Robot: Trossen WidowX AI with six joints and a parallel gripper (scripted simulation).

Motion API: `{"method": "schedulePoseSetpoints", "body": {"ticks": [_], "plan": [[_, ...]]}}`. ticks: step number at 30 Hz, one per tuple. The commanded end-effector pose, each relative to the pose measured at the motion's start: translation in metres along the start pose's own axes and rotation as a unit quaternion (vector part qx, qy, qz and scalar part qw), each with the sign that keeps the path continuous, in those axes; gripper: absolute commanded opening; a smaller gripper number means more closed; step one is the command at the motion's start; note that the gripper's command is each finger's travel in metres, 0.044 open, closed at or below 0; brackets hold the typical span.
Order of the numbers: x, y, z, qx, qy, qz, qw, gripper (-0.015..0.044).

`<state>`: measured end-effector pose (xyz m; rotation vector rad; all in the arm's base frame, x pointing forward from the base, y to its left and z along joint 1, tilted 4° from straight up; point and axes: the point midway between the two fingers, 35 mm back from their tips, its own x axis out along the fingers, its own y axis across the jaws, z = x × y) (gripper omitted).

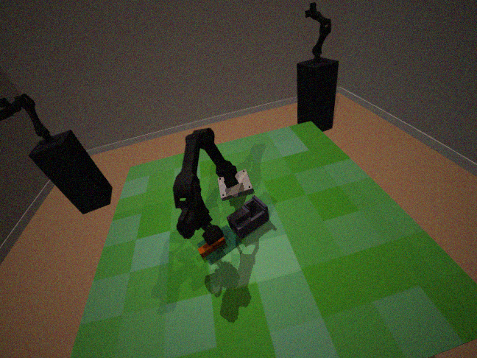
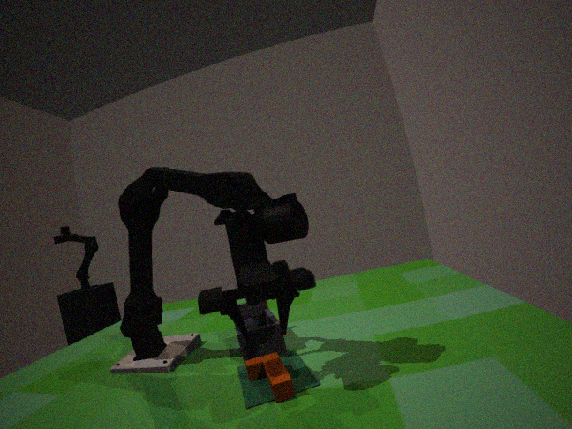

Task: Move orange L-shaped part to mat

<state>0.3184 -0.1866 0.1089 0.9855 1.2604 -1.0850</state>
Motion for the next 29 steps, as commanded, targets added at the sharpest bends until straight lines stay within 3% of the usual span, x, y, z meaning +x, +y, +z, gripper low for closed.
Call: {"method": "schedulePoseSetpoints", "body": {"ticks": [1, 3, 7, 29], "plan": [[-0.02, 0.003, 0.002, 0.0, -0.002, 0.002, 1.0, 0.0368], [-0.041, 0.003, 0.003, -0.001, -0.002, 0.001, 1.0, 0.04], [-0.079, 0.0, 0.0, -0.002, -0.002, 0.0, 1.0, 0.04], [-0.079, 0.002, 0.003, -0.003, -0.007, 0.008, 1.0, 0.04]]}}
